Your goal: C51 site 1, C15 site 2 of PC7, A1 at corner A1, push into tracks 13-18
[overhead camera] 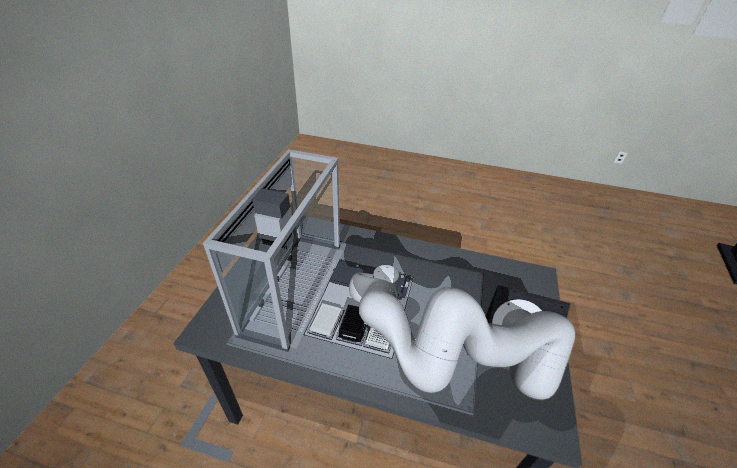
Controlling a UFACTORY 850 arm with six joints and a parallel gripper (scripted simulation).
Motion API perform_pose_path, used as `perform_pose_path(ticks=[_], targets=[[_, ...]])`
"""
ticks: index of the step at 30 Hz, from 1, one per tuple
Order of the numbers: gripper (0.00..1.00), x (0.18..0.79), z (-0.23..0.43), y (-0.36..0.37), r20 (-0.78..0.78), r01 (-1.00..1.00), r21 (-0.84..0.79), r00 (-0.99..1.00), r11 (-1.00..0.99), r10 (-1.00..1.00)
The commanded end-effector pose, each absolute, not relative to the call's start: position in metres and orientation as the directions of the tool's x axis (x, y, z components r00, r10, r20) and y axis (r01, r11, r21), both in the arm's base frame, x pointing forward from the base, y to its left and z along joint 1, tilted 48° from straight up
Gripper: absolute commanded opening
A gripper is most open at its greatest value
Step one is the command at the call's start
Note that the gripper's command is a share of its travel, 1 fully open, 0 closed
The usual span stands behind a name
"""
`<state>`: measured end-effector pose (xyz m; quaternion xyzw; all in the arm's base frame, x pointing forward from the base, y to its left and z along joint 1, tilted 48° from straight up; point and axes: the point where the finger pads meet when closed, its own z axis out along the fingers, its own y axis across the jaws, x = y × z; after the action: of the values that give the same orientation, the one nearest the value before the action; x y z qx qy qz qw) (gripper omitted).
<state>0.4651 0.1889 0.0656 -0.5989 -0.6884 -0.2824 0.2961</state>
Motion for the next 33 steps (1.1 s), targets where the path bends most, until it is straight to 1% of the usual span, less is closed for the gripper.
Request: perform_pose_path(ticks=[1,16,17,33], targets=[[1.00,0.4658,0.0651,0.1896,0.746,0.992,0.035,-0.108,0.122,0.657],[1.00,0.4658,0.0651,0.1896,0.746,0.992,0.035,-0.108,0.122,0.657],[0.00,0.4658,0.0655,0.1891,0.746,0.992,0.035,-0.108,0.122,0.657],[0.00,0.4658,0.0654,0.1892,0.746,0.992,0.035,-0.108,0.122,0.657]])
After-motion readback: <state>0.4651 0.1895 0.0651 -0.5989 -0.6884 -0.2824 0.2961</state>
